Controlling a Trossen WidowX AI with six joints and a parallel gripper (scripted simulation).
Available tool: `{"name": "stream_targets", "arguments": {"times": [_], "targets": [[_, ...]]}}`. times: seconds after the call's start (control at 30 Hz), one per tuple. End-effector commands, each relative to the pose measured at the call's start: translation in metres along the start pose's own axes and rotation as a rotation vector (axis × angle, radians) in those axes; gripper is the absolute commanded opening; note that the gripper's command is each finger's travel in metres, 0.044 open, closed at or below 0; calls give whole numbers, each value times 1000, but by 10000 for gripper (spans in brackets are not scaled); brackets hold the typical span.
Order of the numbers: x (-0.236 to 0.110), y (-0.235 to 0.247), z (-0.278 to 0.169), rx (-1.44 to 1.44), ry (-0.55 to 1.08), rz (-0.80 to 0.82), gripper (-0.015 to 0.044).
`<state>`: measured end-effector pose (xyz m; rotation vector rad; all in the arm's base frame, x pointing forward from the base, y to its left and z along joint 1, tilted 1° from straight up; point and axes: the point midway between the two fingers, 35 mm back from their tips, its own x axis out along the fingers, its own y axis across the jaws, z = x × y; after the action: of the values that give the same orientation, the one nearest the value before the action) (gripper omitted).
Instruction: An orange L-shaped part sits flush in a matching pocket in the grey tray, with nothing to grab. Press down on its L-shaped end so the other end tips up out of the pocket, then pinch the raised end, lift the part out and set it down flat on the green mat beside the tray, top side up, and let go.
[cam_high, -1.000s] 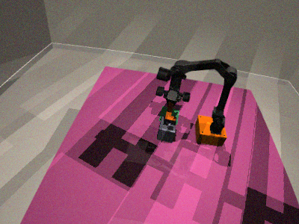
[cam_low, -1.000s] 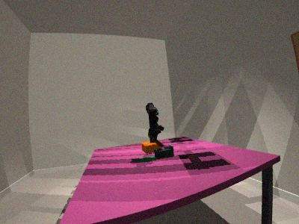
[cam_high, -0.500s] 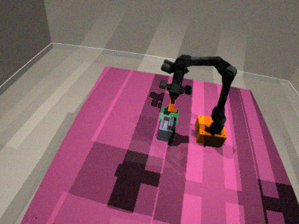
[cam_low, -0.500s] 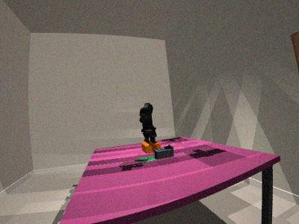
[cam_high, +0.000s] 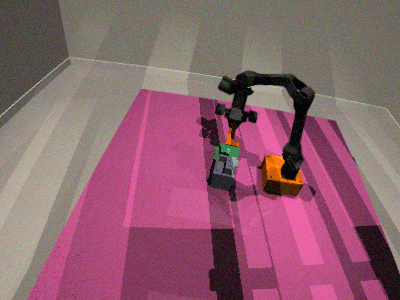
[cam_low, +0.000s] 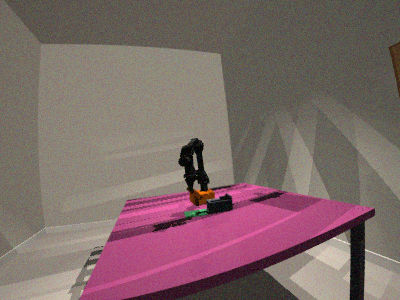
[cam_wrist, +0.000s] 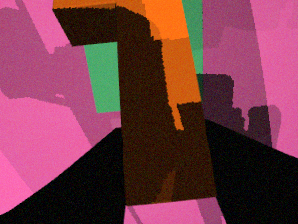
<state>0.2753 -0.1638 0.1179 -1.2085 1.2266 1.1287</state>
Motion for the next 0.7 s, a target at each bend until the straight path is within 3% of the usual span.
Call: {"name": "stream_targets", "arguments": {"times": [0.0, 0.67], "targets": [[7, 0, 0, -4, -6, 7, 0], [39, 1, 0, -4, -6, 7, 0]]}}
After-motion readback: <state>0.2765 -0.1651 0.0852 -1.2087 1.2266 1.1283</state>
